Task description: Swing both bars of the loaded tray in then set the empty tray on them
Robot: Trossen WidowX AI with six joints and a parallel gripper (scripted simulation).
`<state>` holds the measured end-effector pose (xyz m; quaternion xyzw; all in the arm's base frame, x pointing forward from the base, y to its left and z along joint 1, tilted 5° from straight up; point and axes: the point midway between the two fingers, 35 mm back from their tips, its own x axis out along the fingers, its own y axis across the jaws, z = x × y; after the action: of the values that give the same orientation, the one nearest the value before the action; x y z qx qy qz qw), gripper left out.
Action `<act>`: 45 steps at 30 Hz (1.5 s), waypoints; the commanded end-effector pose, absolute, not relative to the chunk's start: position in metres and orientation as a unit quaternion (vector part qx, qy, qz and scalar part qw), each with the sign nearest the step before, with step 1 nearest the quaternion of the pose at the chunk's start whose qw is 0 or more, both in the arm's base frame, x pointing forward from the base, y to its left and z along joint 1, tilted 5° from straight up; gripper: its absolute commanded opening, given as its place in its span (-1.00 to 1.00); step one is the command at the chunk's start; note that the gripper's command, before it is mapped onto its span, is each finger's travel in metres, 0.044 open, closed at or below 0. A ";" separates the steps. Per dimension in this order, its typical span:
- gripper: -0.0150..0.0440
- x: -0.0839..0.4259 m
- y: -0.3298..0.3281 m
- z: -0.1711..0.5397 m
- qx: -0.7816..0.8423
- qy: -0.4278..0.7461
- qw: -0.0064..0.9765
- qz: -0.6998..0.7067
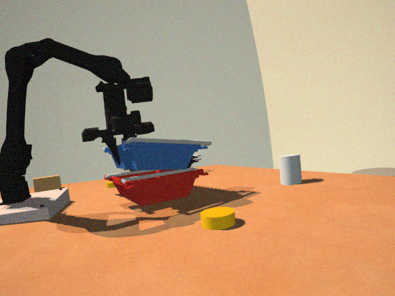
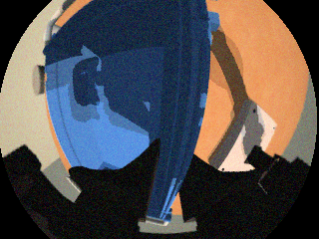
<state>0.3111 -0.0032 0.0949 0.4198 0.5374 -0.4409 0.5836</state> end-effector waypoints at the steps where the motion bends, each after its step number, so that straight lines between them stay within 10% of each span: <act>1: -0.49 0.306 -0.005 0.087 0.412 0.543 0.579 -0.447; 45: -0.49 0.302 -0.006 0.081 0.408 0.546 0.577 -0.450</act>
<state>0.3092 -0.0043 0.0869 0.4194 0.5377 -0.4414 0.5831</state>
